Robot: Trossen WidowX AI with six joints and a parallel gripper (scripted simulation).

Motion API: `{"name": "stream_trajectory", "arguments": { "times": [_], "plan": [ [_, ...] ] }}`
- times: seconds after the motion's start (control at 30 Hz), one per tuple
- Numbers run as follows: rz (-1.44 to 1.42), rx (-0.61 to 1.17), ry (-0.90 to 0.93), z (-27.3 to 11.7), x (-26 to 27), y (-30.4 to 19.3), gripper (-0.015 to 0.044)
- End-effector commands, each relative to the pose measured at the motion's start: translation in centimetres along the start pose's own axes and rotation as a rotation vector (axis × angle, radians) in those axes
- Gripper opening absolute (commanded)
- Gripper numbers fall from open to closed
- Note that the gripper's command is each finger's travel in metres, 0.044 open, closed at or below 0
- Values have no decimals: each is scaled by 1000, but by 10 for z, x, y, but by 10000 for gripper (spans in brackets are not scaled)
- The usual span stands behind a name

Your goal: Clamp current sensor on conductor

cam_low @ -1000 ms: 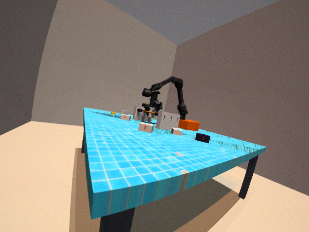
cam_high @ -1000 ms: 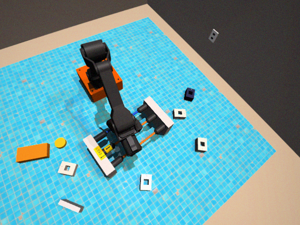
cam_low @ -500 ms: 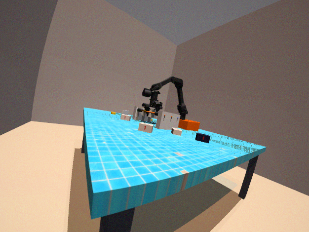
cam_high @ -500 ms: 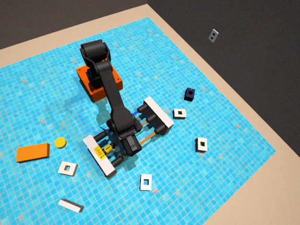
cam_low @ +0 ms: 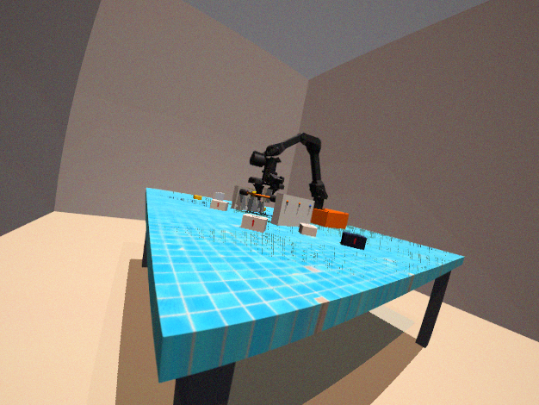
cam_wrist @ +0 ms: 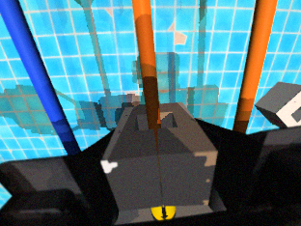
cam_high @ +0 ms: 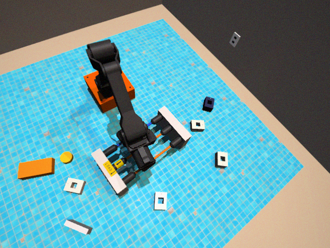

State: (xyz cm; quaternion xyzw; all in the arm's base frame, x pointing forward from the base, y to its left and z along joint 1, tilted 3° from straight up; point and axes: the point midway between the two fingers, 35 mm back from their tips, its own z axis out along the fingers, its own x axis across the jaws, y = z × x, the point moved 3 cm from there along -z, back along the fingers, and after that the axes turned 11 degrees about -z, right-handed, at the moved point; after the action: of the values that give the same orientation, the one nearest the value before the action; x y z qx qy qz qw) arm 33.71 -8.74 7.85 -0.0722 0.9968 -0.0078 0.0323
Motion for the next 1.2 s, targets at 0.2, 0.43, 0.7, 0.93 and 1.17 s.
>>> {"name": "stream_trajectory", "arguments": {
  "times": [0.2, 0.43, 0.7, 0.93, 1.17],
  "plan": [
    [0, 0, 0, 0, 0, 0, 0],
    [0, 0, 0, 0, 0, 0, 105],
    [0, 0, 0, 0, 0, 0, 315],
    [1, 0, 1, 0, 0, 0, 387],
    [1, 0, 1, 0, 0, 0, 204]
  ]
}}
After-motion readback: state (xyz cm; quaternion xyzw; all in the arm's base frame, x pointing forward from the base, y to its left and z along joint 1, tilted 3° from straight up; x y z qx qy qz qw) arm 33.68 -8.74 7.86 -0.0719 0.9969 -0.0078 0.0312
